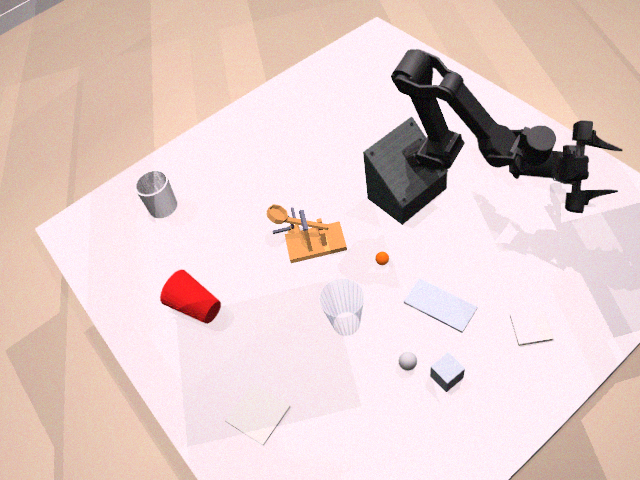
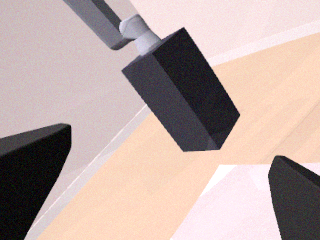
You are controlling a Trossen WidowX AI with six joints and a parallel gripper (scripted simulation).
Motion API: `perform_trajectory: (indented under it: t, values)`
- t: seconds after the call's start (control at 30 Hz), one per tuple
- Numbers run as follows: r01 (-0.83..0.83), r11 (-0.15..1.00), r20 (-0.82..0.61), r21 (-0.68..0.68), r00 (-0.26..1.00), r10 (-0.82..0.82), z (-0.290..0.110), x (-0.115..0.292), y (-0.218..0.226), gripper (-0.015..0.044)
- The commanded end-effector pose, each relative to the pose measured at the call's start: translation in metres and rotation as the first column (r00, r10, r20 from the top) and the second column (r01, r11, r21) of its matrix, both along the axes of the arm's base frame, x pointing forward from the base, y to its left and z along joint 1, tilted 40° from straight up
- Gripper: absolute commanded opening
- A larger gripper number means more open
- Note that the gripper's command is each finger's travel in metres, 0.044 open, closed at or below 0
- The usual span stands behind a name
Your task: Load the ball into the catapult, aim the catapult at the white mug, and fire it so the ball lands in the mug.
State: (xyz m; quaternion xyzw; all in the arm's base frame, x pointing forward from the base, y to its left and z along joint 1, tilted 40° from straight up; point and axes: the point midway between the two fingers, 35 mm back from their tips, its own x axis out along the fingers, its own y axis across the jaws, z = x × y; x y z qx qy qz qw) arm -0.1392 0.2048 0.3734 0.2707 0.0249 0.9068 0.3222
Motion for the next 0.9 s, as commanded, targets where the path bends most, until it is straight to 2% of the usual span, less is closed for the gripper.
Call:
perform_trajectory:
  t: [0.0,0.03,0.43,0.87]
  values:
    - [0.002,1.000,0.001,-0.001,1.000,-0.002,0.000,0.000,0.000,0.0426]
    - [0.008,1.000,0.003,-0.004,1.000,-0.008,0.000,0.001,0.002,0.0440]
    - [0.247,0.961,0.114,-0.125,0.966,-0.234,-0.017,0.045,0.060,0.0440]
    - [0.509,0.818,0.245,-0.268,0.857,-0.453,-0.043,0.124,0.111,0.0440]
